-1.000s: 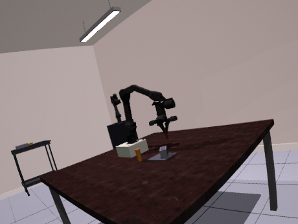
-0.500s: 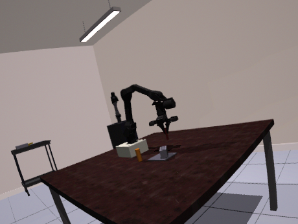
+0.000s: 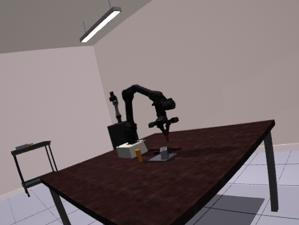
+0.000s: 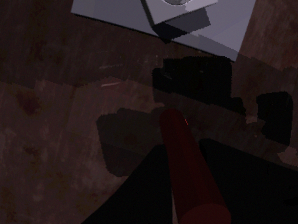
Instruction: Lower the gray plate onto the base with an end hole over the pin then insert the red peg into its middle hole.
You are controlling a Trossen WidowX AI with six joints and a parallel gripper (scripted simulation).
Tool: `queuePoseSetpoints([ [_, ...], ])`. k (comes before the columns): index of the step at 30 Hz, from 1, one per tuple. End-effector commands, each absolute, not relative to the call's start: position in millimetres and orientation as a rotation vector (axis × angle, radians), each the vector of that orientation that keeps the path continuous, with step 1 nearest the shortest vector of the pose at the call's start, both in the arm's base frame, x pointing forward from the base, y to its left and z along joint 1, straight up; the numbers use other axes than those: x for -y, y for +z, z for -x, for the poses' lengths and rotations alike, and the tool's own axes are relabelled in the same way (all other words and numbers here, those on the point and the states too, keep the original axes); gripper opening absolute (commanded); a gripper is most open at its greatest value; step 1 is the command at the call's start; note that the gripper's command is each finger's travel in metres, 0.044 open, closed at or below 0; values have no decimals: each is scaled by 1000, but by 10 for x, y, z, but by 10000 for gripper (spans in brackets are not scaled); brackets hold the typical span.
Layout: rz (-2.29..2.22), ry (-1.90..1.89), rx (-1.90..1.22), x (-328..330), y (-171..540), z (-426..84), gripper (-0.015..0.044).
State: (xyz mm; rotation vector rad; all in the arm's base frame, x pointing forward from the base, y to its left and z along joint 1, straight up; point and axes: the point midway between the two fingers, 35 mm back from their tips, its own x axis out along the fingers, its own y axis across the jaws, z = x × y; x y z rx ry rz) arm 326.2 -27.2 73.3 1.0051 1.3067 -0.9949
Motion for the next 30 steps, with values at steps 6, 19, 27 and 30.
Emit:
queuePoseSetpoints([
  [6, -1007, -986, -1300, 543, 762, -3378, 0],
  [19, -1006, -987, -1296, 931, 760, -3464, 0],
  [27, -1004, -988, -1295, 1187, 755, -3486, 0],
  [30, -1003, -988, -1294, 1280, 752, -3488, 0],
])
